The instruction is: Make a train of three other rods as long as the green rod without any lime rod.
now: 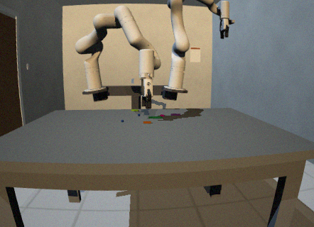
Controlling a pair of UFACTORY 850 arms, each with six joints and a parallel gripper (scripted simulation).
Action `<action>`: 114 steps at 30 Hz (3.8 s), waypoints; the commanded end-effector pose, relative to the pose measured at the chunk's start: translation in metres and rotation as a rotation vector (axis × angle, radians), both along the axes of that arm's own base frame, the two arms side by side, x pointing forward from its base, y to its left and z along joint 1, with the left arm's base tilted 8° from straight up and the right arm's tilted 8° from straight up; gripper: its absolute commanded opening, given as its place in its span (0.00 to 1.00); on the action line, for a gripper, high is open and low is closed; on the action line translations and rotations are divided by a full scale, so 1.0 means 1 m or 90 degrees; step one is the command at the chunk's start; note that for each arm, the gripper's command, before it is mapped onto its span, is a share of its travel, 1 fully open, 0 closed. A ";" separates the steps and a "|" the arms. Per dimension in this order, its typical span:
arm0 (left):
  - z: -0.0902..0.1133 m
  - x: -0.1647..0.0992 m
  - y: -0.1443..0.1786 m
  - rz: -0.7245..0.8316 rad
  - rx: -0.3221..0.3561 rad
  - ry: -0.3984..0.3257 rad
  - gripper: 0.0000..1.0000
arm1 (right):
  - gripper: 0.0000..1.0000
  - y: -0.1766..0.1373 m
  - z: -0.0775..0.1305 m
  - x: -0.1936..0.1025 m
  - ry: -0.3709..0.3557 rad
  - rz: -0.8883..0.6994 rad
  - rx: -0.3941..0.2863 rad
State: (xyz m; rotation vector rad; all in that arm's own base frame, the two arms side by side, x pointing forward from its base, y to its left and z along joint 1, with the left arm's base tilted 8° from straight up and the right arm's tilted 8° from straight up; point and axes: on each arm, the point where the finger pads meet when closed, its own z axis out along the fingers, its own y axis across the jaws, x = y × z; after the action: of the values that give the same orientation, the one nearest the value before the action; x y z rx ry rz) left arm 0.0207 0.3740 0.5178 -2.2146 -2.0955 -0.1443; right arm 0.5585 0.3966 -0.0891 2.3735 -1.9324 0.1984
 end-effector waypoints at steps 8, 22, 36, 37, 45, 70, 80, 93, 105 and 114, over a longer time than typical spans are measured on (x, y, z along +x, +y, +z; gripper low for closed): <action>0.001 0.000 0.000 0.000 0.001 0.000 1.00 | 1.00 0.000 0.002 0.013 0.045 0.231 -0.003; 0.001 0.000 0.000 0.000 0.001 0.000 1.00 | 1.00 0.000 0.002 0.020 0.063 0.361 -0.009; 0.001 0.000 0.000 0.000 0.001 0.000 1.00 | 1.00 0.000 0.002 0.020 0.063 0.362 -0.009; 0.001 0.000 0.000 0.000 0.001 0.000 1.00 | 1.00 0.000 0.002 0.020 0.063 0.362 -0.009; 0.001 0.000 0.000 0.000 0.001 0.000 1.00 | 1.00 0.000 0.002 0.020 0.063 0.362 -0.009; 0.001 0.000 0.000 0.000 0.001 0.000 1.00 | 1.00 0.000 0.002 0.020 0.063 0.362 -0.009; 0.001 0.000 0.000 0.000 0.001 0.000 1.00 | 1.00 0.000 0.002 0.020 0.063 0.362 -0.009; 0.001 0.000 0.000 0.000 0.001 0.000 1.00 | 1.00 0.000 0.002 0.020 0.063 0.362 -0.009; 0.001 0.000 0.000 0.000 0.001 0.000 1.00 | 1.00 0.000 0.002 0.020 0.063 0.362 -0.009; 0.001 0.000 0.000 0.000 0.001 0.000 1.00 | 1.00 -0.012 0.004 0.020 0.043 0.215 -0.002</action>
State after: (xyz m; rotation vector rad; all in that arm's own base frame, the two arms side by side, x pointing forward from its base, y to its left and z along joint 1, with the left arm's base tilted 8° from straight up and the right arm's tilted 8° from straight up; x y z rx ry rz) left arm 0.0207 0.3740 0.5178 -2.2146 -2.0955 -0.1443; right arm 0.5773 0.3905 -0.0875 2.7403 -1.3027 0.1156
